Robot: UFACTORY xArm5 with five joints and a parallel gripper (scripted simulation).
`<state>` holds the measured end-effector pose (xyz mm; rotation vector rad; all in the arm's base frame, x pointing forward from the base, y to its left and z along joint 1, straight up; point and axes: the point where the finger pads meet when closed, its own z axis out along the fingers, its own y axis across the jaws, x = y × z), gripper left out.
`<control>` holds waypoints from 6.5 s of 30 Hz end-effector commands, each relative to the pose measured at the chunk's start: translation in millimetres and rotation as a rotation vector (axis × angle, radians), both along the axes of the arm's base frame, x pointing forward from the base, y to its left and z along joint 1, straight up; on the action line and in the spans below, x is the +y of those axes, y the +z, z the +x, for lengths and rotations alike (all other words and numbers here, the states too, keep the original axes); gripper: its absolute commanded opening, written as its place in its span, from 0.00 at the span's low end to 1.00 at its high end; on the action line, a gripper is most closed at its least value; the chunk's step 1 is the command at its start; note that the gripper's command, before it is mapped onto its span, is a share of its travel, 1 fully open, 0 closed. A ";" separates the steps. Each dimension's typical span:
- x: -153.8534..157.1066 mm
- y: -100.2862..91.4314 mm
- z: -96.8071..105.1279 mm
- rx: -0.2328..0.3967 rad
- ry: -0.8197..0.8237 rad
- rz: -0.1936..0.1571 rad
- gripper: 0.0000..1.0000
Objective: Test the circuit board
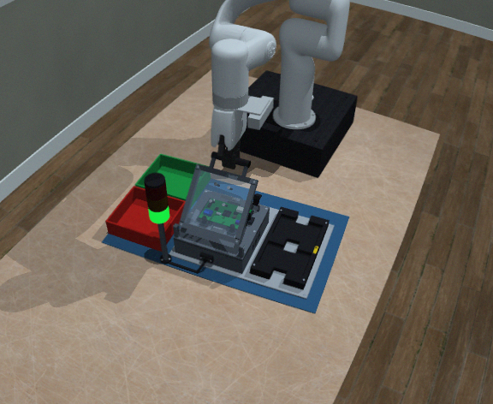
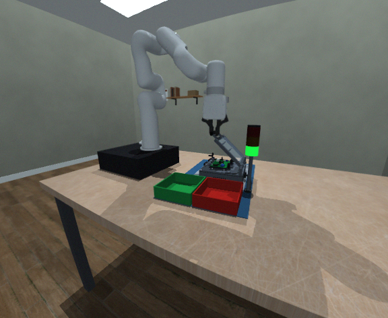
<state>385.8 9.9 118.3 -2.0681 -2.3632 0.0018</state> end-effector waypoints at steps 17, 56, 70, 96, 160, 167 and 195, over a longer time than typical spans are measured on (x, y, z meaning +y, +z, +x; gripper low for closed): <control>0.3 3.4 3.3 -0.004 0.000 0.000 0.00; 7.0 43.1 51.4 -0.004 0.000 0.000 0.28; 7.0 43.1 51.4 -0.004 0.000 0.000 0.28; 6.9 42.7 51.3 -0.004 0.000 0.000 0.28; 6.9 40.3 50.9 -0.004 0.000 0.000 0.00; 7.2 41.6 53.3 -0.004 0.000 0.000 0.00; 15.1 62.6 111.0 -0.004 0.000 0.000 0.00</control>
